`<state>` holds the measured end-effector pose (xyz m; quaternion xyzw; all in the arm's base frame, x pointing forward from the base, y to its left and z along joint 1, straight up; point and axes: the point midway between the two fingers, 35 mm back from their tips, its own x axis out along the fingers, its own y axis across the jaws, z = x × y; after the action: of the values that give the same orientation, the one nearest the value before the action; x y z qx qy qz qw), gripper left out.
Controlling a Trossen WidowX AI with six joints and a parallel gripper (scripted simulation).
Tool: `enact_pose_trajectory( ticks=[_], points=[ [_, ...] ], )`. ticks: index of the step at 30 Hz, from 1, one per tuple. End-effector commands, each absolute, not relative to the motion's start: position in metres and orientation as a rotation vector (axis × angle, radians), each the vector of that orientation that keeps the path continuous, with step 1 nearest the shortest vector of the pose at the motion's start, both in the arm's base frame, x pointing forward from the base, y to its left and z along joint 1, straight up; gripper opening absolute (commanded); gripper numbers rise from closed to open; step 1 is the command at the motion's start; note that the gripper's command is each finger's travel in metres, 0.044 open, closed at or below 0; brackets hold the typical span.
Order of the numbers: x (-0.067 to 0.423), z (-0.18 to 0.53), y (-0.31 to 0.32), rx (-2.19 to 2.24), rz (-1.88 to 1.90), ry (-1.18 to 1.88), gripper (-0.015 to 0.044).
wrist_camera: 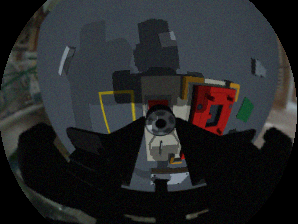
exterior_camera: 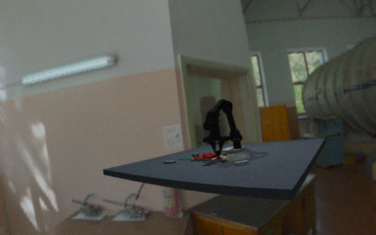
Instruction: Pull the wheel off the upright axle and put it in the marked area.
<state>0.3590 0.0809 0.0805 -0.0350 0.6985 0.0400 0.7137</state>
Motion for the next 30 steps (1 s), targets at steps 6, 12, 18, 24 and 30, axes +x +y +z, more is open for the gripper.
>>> enact_pose_trajectory(
  ticks=[6, 12, 18, 24, 30],
  points=[
    [0.361, 0.096, 0.081, -0.078, 0.092, 1.53, 0.0263],
    [0.356, 0.134, 0.08, -0.078, 0.092, 1.53, 0.03],
    [0.357, 0.131, 0.08, -0.078, 0.092, 1.53, 0.03],
    [0.359, 0.099, 0.081, -0.078, 0.092, 1.53, 0.03],
    [0.358, 0.081, 0.081, -0.078, 0.092, 1.53, 0.03]
  ],
)
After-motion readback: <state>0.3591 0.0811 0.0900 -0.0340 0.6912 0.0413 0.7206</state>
